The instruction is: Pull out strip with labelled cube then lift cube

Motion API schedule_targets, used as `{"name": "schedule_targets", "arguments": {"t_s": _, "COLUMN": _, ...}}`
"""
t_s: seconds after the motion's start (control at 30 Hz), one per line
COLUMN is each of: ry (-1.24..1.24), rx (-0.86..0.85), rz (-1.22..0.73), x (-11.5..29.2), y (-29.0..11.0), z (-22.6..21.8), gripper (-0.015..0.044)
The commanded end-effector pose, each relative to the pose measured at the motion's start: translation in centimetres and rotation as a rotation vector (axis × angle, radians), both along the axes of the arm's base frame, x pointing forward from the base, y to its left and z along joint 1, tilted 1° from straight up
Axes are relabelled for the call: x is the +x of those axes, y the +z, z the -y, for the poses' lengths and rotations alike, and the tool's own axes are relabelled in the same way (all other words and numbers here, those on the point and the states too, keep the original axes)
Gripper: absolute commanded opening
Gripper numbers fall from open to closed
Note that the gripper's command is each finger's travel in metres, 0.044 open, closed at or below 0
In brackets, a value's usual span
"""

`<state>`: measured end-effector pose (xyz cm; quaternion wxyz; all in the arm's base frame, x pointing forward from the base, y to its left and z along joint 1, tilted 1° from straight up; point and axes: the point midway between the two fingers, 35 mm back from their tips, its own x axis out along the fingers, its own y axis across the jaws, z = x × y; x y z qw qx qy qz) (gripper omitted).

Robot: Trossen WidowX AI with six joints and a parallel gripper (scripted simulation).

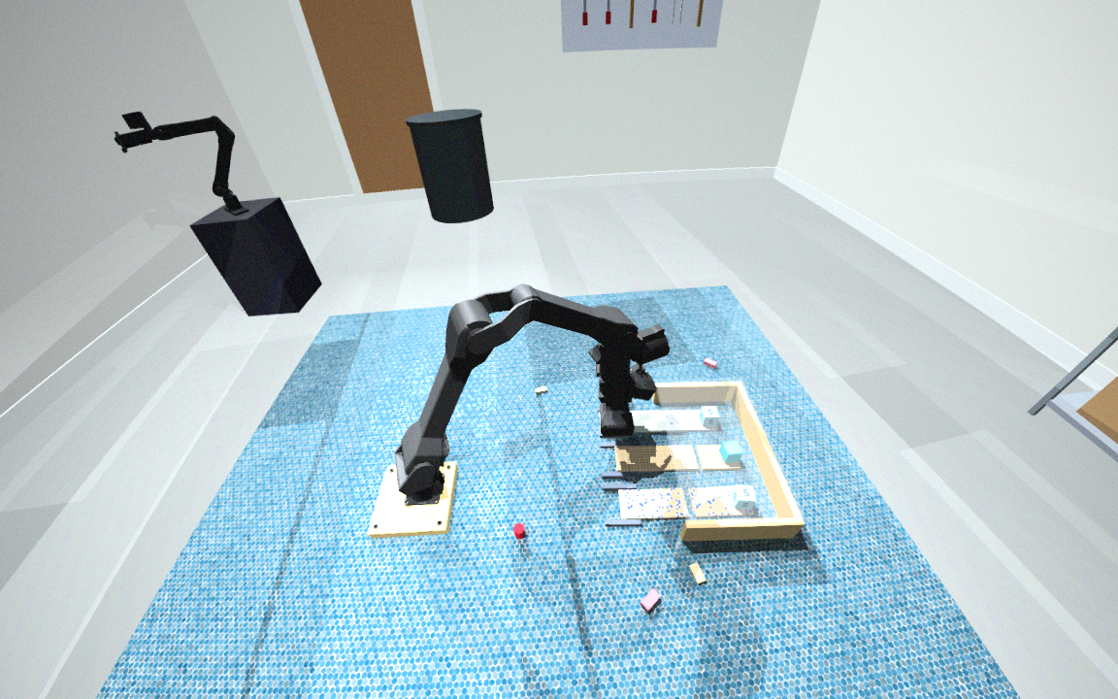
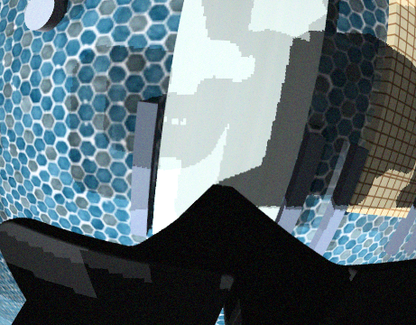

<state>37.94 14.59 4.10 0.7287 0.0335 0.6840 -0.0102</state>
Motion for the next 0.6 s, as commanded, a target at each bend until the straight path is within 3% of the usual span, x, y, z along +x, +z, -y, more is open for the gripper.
{"name": "schedule_targets", "arguments": {"t_s": 0.0, "ry": -0.001, "rx": -0.005, "rz": -0.017, "x": -1.0, "y": -0.5, "z": 0.0, "gripper": 0.0}}
{"name": "schedule_targets", "arguments": {"t_s": 0.57, "ry": -0.001, "rx": -0.004, "rz": -0.019, "x": -3.5, "y": -0.7, "z": -0.2, "gripper": 0.0}}
